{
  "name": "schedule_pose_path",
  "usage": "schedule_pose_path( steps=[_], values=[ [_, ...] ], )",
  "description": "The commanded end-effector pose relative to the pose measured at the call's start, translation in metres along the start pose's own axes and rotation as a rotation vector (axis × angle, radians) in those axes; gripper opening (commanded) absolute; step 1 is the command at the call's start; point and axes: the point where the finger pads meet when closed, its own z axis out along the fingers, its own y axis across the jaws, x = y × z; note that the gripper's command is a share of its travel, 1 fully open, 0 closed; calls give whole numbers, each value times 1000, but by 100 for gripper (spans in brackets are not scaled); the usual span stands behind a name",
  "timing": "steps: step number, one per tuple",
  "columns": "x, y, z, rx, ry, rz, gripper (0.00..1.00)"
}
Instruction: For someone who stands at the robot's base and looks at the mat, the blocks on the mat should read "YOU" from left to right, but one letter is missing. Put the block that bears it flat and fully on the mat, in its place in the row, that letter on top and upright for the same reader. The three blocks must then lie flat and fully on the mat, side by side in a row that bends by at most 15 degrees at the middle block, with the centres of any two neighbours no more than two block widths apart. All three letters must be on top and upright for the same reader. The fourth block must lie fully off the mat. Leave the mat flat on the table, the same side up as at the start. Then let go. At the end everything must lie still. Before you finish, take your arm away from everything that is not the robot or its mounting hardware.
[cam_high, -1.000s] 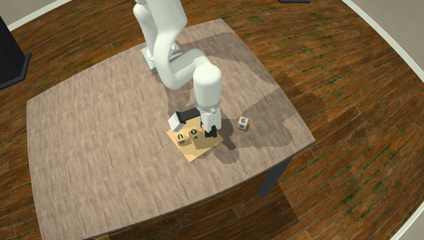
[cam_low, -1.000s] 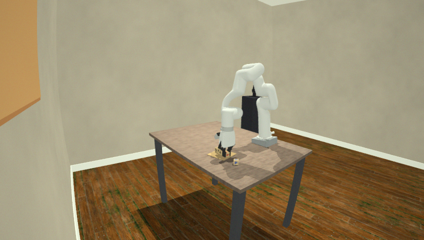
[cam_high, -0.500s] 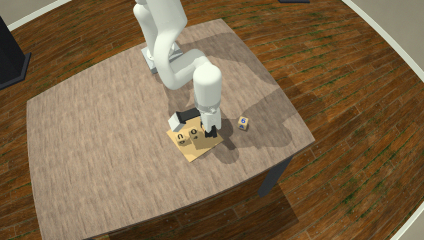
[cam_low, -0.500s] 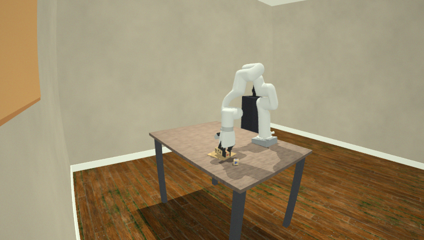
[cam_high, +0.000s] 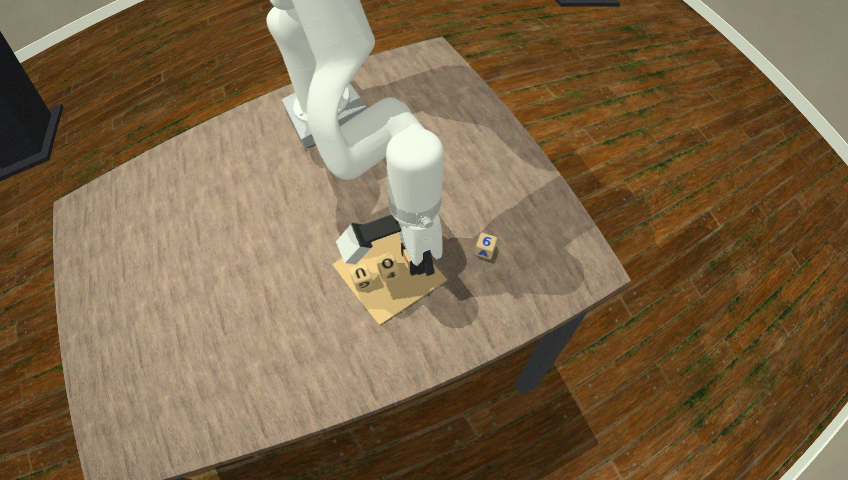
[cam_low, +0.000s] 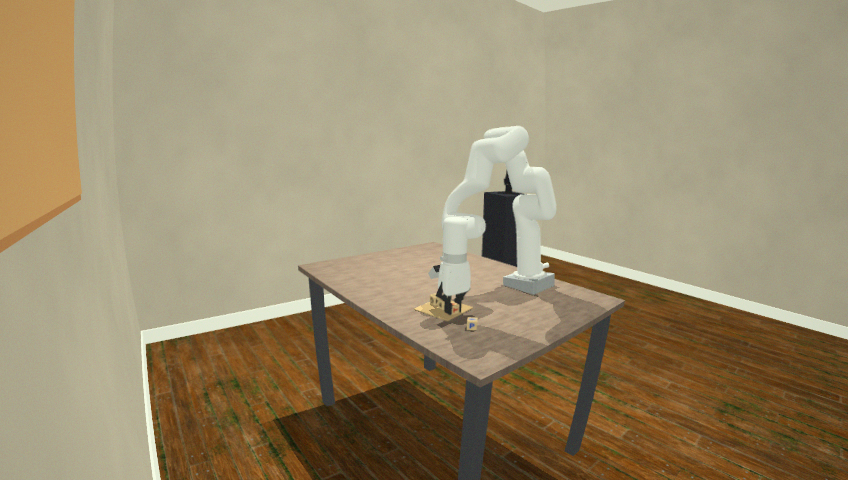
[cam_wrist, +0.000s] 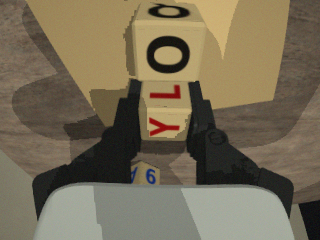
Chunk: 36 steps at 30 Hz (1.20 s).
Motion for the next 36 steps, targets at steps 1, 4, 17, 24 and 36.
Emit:
schedule_pose_path(
  steps=[1, 4, 17, 24, 36],
  values=[
    [0, -2, -1, 4, -1, 0, 27],
    [0, -2, -1, 4, -1, 0, 27],
    [0, -2, -1, 4, -1, 0, 43],
    [0, -2, -1, 4, -1, 0, 47],
    [0, -2, -6, 4, -1, 0, 47]
  ],
)
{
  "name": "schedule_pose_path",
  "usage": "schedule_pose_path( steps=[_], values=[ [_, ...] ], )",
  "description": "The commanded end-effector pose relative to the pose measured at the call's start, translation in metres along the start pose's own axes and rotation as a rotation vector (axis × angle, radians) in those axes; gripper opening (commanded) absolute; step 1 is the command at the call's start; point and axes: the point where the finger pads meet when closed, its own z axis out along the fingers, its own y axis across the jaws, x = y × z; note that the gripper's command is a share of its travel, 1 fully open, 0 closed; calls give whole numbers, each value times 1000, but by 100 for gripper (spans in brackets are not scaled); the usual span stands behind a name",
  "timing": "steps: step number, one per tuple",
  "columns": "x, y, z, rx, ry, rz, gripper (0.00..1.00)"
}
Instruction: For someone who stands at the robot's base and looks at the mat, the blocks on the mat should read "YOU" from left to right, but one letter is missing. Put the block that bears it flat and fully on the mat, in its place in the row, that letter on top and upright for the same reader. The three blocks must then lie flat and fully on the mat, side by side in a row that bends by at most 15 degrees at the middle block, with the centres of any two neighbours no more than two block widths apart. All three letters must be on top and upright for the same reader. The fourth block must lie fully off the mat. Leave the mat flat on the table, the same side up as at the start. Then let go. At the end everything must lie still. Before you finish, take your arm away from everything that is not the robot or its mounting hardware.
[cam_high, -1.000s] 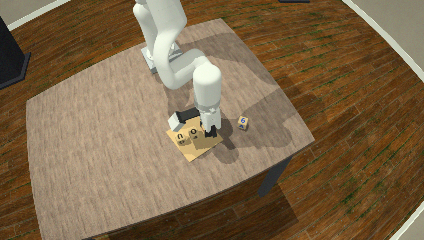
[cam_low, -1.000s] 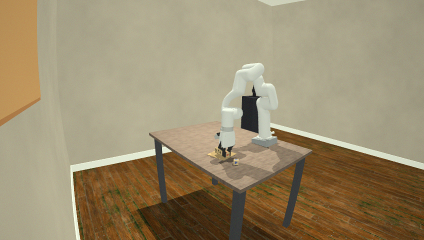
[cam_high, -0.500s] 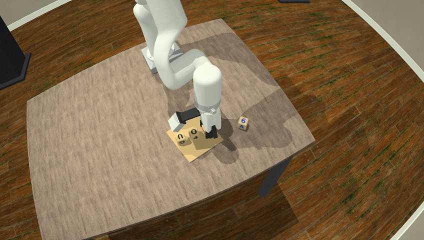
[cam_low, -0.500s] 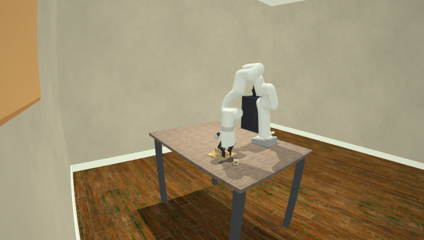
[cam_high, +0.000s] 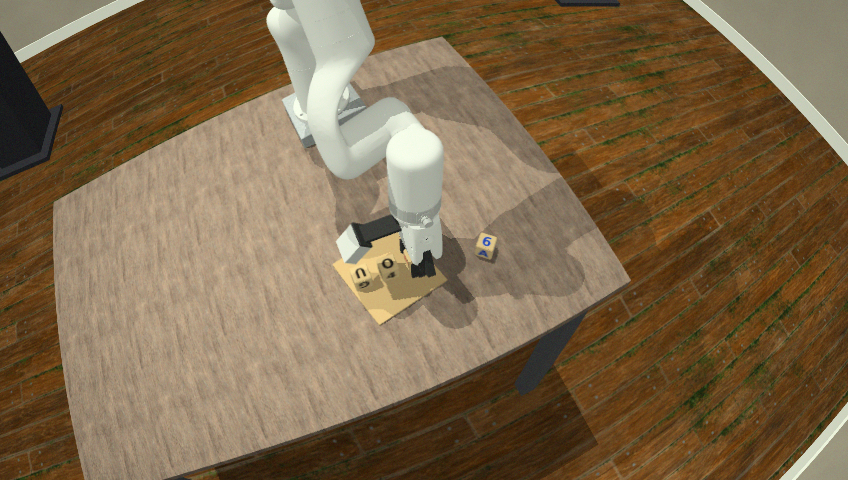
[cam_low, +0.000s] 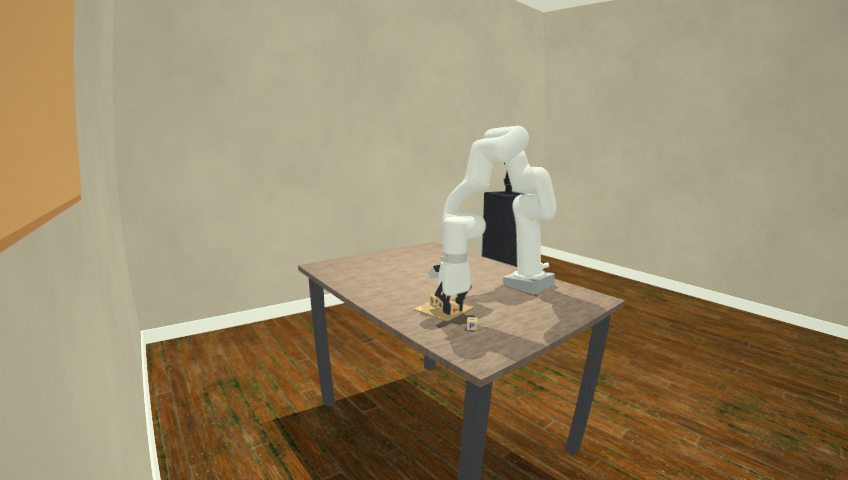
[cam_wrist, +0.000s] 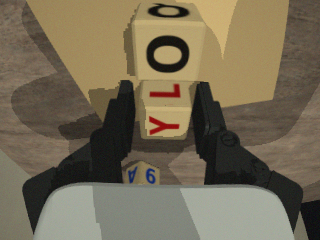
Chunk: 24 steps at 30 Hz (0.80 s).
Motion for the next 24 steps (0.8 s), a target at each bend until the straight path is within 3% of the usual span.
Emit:
schedule_pose_path(
  steps=[1, 8, 18, 24],
  values=[
    [0, -2, -8, 4, -1, 0, 47],
    [0, -2, -29, 4, -1, 0, 47],
    [0, -1, -80, 4, -1, 0, 47],
    [0, -1, -90, 4, -1, 0, 47]
  ],
)
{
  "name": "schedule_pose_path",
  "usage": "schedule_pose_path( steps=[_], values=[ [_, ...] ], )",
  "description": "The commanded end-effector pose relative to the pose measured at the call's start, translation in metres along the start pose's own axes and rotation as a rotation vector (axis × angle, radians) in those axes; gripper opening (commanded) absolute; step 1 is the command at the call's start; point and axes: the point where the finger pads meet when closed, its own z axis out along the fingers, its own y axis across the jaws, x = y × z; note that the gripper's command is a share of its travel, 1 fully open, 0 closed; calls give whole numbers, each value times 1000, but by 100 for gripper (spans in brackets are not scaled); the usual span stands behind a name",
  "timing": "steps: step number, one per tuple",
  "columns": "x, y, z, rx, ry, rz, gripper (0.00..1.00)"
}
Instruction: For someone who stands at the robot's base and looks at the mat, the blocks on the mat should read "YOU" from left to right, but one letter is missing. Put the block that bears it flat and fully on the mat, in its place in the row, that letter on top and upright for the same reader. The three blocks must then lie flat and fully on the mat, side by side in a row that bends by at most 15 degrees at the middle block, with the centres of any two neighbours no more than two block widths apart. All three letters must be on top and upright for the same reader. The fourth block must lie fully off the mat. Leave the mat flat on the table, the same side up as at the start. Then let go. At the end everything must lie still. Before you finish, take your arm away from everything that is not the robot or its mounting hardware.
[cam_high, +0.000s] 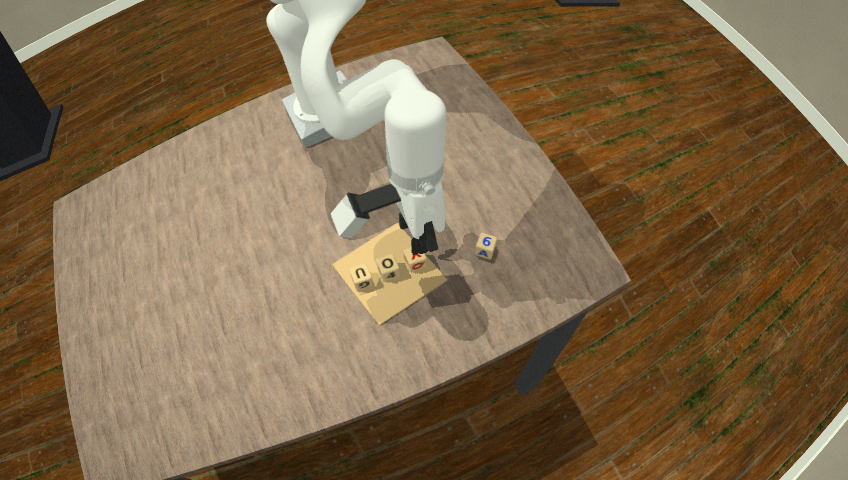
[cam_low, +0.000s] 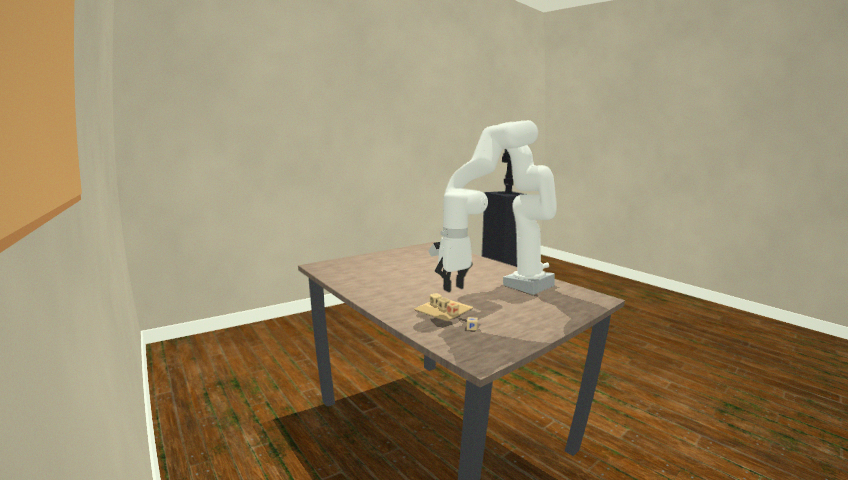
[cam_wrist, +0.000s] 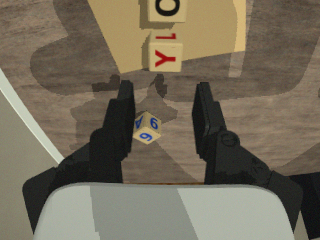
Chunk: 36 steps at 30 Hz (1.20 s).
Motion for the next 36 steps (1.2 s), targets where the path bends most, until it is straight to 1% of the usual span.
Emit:
schedule_pose_path(
  steps=[1, 4, 5, 27, 36],
  values=[
    [0, 0, -12, 1, 0, 0, 47],
    [0, 0, -13, 1, 0, 0, 47],
    [0, 0, -13, 1, 0, 0, 100],
    [0, 0, -14, 1, 0, 0, 100],
    [0, 0, -31, 1, 0, 0, 100]
  ],
)
